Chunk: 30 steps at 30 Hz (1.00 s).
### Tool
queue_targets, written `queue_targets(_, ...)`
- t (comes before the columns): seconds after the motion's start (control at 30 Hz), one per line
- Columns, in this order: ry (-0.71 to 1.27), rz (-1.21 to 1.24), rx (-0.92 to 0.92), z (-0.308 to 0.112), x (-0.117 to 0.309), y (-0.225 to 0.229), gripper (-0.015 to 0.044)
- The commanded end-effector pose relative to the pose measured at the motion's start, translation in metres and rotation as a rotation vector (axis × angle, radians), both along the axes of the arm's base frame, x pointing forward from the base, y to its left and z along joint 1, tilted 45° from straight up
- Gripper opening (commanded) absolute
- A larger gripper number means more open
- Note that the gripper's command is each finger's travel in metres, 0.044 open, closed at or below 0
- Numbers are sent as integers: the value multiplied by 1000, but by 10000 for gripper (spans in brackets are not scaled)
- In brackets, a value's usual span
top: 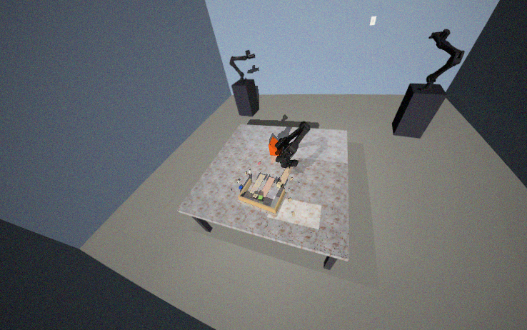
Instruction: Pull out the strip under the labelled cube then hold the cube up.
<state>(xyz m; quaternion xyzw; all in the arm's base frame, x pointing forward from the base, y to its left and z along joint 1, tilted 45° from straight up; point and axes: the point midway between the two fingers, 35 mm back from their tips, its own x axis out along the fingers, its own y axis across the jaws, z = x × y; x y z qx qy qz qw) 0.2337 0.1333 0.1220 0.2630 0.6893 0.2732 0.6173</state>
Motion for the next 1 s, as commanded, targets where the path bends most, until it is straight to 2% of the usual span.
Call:
queue_targets(0.0,-4,2,4,0,15,0,289)
queue_targets(0.2,-5,2,4,0,38,-1,440)
queue_targets(0.97,-11,2,4,1,129,-3,440)
